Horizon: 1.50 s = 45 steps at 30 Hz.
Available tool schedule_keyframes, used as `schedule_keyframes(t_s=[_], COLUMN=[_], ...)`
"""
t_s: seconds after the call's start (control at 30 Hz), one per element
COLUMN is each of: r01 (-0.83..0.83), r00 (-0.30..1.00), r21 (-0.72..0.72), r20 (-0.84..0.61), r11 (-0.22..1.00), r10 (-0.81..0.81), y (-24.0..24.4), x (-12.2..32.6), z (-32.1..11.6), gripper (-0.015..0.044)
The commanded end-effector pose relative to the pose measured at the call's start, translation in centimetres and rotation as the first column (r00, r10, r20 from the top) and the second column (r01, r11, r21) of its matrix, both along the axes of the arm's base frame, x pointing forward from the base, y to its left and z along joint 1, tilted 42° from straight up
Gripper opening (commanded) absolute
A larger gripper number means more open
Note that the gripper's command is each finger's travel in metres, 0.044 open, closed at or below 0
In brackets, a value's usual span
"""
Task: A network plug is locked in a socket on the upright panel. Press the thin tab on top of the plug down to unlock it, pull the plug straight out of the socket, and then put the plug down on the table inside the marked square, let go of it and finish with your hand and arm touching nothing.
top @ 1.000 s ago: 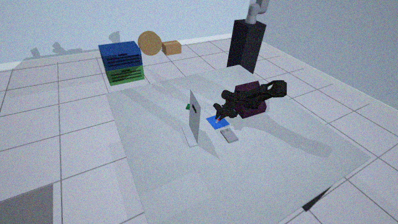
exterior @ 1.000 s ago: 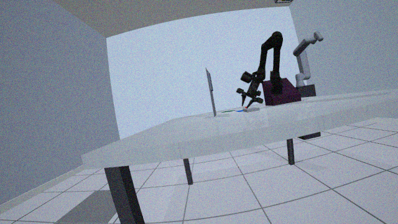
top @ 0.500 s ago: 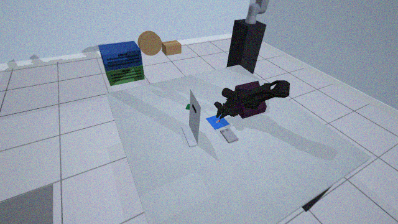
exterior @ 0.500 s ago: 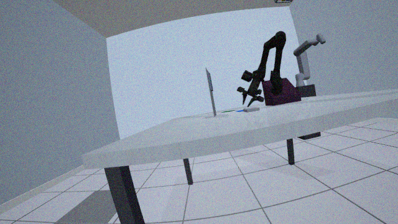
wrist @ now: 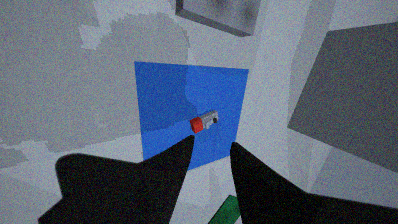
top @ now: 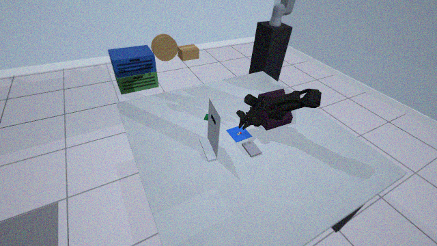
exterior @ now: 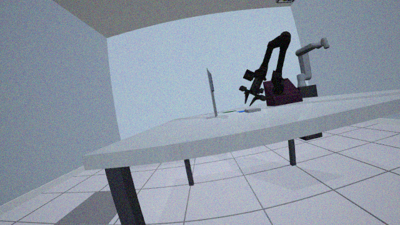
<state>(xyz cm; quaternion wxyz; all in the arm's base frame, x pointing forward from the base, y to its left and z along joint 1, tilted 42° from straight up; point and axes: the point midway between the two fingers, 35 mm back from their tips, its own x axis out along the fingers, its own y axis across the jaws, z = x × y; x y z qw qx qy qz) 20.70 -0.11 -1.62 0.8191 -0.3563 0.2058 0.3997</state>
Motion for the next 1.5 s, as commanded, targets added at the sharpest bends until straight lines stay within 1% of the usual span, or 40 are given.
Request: schedule_keyframes(t_s=[0.0,1.47], r01=[-0.001,-0.002], r00=[1.000,1.000], r21=[-0.004,-0.014], r20=[0.014,0.003], r11=[1.000,1.000], r10=[0.001,0.002], y=[-0.3,-3.5], x=[0.0,-0.1], z=[0.4,3.0], gripper=[0.0156,0.0156])
